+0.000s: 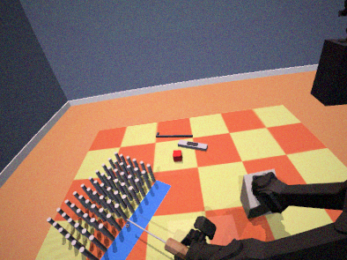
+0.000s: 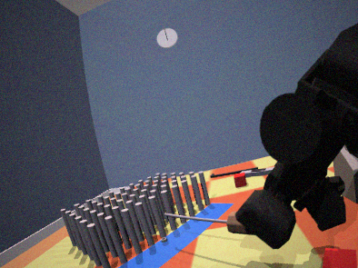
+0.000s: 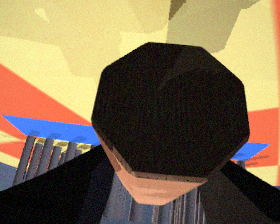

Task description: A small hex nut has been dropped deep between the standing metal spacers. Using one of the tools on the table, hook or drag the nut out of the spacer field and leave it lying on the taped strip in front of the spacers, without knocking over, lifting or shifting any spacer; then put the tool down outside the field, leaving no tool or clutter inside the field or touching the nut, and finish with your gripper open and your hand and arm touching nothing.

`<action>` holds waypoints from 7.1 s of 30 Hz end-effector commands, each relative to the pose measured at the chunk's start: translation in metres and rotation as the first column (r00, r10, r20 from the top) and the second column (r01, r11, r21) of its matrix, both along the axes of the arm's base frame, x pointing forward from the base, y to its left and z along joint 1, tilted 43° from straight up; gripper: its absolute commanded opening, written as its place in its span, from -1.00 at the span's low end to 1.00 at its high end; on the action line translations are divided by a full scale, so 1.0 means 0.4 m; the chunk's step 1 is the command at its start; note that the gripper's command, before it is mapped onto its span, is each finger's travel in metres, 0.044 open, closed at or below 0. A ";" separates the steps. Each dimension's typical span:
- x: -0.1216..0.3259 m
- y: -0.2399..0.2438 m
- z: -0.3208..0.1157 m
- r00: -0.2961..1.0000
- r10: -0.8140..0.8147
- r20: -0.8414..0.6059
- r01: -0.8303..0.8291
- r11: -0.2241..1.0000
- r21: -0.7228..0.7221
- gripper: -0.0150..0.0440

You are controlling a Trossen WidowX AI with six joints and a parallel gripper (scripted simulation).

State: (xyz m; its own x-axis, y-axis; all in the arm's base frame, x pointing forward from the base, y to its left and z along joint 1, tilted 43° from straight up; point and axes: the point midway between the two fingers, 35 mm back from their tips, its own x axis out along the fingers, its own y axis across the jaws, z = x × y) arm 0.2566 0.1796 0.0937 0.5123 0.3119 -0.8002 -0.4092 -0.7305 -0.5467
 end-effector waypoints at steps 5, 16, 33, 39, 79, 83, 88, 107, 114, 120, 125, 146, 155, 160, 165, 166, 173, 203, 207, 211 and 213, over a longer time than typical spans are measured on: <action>0.036 -0.070 0.102 1.000 0.002 0.023 -0.002 1.000 0.008 -0.49; 0.039 -0.131 0.154 1.000 -0.002 0.013 0.002 1.000 0.009 -0.49; 0.048 -0.100 0.211 0.924 -0.324 -0.203 0.377 0.860 0.343 -0.49; 0.050 -0.089 0.233 0.858 -0.400 -0.322 0.509 0.747 0.429 -0.49; 0.062 -0.042 0.412 0.243 -0.138 -0.960 0.948 -0.176 0.265 -0.49; 0.055 -0.032 0.422 0.161 -0.051 -0.986 0.958 -0.234 0.168 -0.49; 0.045 -0.019 0.434 0.048 0.055 -0.997 0.956 -0.293 0.030 -0.49; 0.017 0.053 0.496 -0.234 0.382 -0.894 0.871 -0.327 -0.367 -0.49; -0.010 0.072 0.504 -0.388 0.504 -0.772 0.769 -0.285 -0.573 -0.49; -0.033 0.087 0.512 -0.502 0.588 -0.634 0.648 -0.230 -0.726 -0.49; -0.053 0.098 0.518 -0.580 0.642 -0.501 0.526 -0.175 -0.832 -0.49; -0.141 0.137 0.545 -0.678 0.723 0.131 -0.120 0.067 -0.990 -0.49; -0.180 0.149 0.557 -0.597 0.707 0.380 -0.409 0.139 -0.902 -0.49; -0.202 0.155 0.564 -0.523 0.693 0.497 -0.556 0.165 -0.815 -0.49; -0.224 0.160 0.571 -0.431 0.678 0.595 -0.687 0.181 -0.704 -0.49; -0.228 0.160 0.572 -0.414 0.676 0.609 -0.707 0.182 -0.683 -0.49; -0.231 0.161 0.572 -0.401 0.674 0.620 -0.723 0.183 -0.666 -0.49; -0.215 0.212 0.525 -0.403 0.678 0.615 -0.721 0.178 -0.669 -0.49; -0.214 0.219 0.519 -0.403 0.678 0.614 -0.721 0.177 -0.670 -0.49; -0.213 0.227 0.512 -0.404 0.679 0.613 -0.721 0.177 -0.670 -0.49; -0.212 0.230 0.509 -0.404 0.679 0.613 -0.721 0.176 -0.670 -0.49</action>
State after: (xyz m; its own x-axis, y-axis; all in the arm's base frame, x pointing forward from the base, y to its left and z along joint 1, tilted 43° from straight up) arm 0.1703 0.2684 0.3039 0.0201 0.9749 -0.2219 0.9996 -0.0153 0.0231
